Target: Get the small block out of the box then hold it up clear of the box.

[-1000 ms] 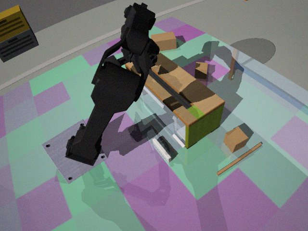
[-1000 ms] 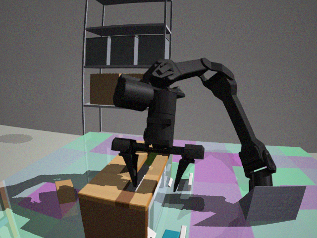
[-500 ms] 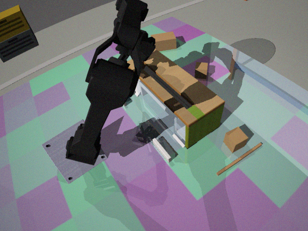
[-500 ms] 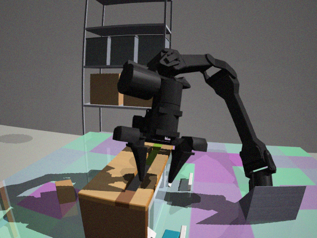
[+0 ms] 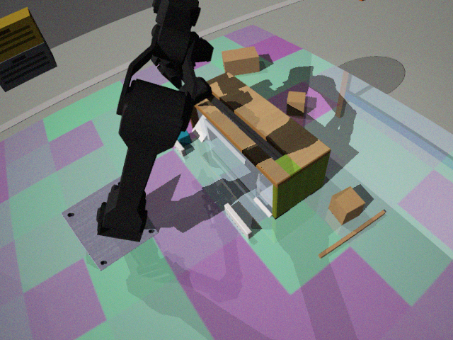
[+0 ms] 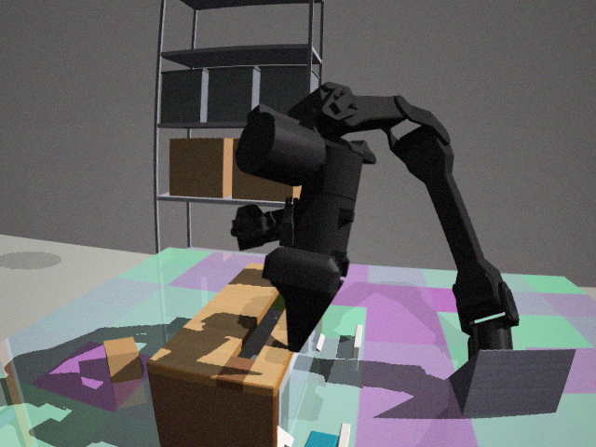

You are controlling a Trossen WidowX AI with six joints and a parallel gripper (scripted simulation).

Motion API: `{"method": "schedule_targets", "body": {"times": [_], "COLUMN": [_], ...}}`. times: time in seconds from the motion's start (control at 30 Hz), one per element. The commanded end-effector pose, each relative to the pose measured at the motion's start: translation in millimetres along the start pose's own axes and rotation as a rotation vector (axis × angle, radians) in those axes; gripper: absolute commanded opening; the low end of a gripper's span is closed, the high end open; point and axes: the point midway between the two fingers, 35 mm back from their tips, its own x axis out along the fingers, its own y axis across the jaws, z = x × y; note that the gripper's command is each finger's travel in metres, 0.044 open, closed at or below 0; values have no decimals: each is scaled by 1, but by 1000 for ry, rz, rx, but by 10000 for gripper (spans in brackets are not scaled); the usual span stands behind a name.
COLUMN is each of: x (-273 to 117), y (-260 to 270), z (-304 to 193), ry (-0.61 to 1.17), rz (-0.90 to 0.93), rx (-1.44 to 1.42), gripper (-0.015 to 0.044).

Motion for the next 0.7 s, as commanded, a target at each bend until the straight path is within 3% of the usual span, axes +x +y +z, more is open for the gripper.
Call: {"method": "schedule_targets", "body": {"times": [0.0, 0.67], "x": [1, -3], "y": [7, 20], "z": [-10, -23], "ry": [-33, 104], "rz": [-123, -347], "rx": [-937, -2321], "gripper": [285, 285]}}
